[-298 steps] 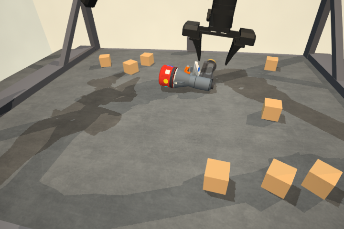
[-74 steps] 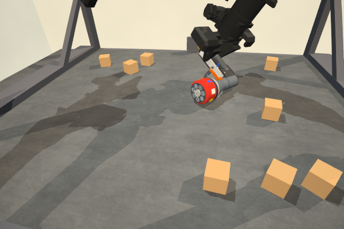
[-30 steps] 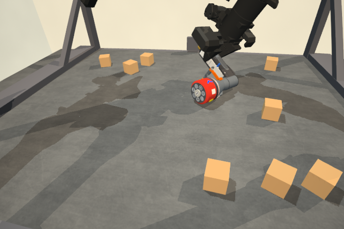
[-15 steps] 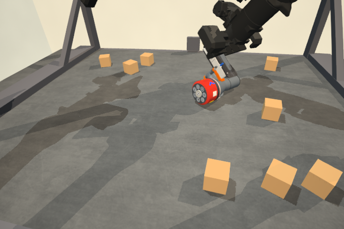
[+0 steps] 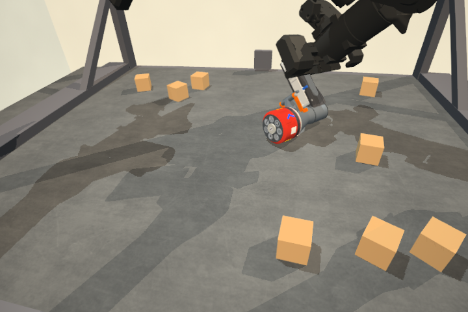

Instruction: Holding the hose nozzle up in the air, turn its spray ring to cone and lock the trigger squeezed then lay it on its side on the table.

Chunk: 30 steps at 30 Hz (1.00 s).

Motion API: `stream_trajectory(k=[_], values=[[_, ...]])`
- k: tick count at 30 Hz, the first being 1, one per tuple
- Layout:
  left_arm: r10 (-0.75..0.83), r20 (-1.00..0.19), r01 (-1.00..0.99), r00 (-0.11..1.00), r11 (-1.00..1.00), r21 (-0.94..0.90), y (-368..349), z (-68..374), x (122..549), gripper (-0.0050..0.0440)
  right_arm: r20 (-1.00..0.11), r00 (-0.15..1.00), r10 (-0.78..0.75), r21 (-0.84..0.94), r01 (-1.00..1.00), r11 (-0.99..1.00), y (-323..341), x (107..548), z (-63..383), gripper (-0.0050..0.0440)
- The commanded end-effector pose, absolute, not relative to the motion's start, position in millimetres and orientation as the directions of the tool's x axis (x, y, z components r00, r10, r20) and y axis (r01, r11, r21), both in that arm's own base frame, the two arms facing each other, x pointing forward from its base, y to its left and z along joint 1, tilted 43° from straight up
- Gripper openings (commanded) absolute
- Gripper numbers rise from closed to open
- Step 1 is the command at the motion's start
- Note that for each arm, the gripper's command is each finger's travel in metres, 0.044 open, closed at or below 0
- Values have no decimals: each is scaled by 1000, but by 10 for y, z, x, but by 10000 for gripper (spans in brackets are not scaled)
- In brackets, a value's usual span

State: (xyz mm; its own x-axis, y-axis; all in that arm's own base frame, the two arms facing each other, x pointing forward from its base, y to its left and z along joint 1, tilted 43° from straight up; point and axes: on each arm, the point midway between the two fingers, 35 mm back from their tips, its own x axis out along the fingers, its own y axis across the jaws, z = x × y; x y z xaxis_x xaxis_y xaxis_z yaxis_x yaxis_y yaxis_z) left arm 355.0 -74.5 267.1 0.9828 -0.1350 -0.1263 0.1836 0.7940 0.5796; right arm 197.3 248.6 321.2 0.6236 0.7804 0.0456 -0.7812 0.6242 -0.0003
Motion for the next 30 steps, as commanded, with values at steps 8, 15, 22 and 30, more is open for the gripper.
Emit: stream_trajectory(k=[8,15,22,30], values=[[-134,-110,173,985,798,577,-719,2687,3534,170,64,624,779,-1,-780,625,2474,1962,3279,414],[-134,-110,173,985,798,577,-718,2683,3534,170,64,624,779,-1,-780,625,2474,1962,3279,414],[-134,-110,173,985,798,577,-718,2683,3534,170,64,624,779,-1,-780,625,2474,1962,3279,414],[-134,-110,173,985,798,577,-717,2684,3534,170,64,624,779,-1,-780,625,2474,1962,3279,414]])
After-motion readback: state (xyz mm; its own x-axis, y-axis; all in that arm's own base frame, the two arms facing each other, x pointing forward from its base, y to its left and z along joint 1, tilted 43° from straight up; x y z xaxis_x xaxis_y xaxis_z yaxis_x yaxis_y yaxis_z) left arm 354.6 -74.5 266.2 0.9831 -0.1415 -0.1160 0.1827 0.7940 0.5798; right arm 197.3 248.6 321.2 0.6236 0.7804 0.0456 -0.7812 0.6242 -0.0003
